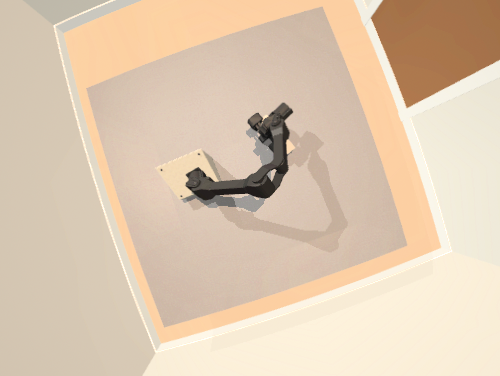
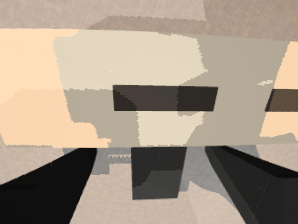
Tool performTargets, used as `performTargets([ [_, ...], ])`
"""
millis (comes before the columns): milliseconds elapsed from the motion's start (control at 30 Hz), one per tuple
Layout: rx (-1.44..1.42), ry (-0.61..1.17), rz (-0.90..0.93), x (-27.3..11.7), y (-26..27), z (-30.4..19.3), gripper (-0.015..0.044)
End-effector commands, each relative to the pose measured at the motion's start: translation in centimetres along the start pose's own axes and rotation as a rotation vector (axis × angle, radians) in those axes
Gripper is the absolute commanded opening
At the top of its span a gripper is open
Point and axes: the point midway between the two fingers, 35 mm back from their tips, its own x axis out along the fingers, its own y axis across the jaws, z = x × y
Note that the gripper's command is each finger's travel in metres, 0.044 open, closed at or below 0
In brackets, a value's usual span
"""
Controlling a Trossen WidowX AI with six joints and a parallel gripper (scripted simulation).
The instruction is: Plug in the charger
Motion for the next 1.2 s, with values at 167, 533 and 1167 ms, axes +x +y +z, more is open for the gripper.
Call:
performTargets([
  [167,-0.002,-0.007,-0.001,-0.1,-0.1,-0.3,0.044],
  [533,0.0,-0.013,0.0,-0.1,-0.1,-0.6,0.044],
  [1167,0.0,-0.013,0.0,0.1,-0.1,-2.1,0.044],
])
